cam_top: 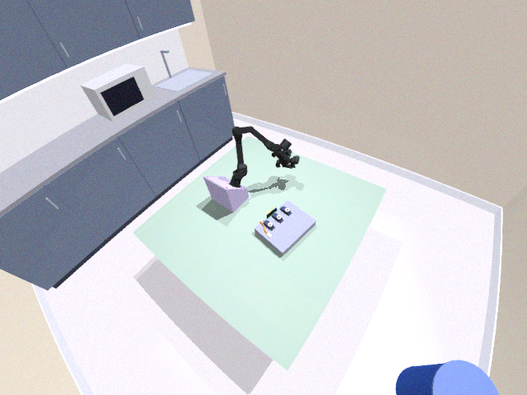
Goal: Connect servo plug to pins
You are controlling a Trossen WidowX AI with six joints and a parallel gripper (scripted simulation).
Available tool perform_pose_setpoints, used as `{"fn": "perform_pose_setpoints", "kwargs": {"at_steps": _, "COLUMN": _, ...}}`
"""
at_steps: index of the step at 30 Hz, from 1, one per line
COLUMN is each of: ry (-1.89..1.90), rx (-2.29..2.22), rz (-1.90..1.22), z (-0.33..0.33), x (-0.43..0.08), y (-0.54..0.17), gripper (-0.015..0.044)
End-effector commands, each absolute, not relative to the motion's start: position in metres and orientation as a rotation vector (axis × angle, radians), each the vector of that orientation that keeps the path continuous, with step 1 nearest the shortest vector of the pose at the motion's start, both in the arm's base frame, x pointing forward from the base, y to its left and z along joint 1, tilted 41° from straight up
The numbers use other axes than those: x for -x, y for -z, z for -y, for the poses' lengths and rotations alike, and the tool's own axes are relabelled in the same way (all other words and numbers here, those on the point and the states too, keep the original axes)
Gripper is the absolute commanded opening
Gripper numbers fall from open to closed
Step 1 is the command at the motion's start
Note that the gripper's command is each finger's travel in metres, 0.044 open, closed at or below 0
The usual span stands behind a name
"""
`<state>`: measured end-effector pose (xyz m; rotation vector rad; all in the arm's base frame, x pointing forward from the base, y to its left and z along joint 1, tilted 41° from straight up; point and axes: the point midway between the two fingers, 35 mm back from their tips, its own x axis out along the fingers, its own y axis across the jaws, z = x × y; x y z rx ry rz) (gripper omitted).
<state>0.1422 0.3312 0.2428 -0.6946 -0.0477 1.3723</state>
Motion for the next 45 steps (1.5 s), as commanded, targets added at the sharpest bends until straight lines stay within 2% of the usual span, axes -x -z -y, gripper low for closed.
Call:
{"fn": "perform_pose_setpoints", "kwargs": {"at_steps": 1, "ry": -1.268, "rx": 0.646, "rz": 0.01, "z": -0.315, "x": -0.168, "y": -0.246, "gripper": 0.0115}}
{"fn": "perform_pose_setpoints", "kwargs": {"at_steps": 14, "ry": -0.92, "rx": 0.465, "rz": -0.05, "z": -0.249, "x": -0.245, "y": -0.268, "gripper": 0.0115}}
{"fn": "perform_pose_setpoints", "kwargs": {"at_steps": 26, "ry": -0.587, "rx": 0.295, "rz": -0.055, "z": -0.167, "x": -0.295, "y": -0.29, "gripper": 0.0115}}
{"fn": "perform_pose_setpoints", "kwargs": {"at_steps": 45, "ry": -0.067, "rx": 0.033, "rz": 0.038, "z": -0.019, "x": -0.318, "y": -0.323, "gripper": 0.0115}}
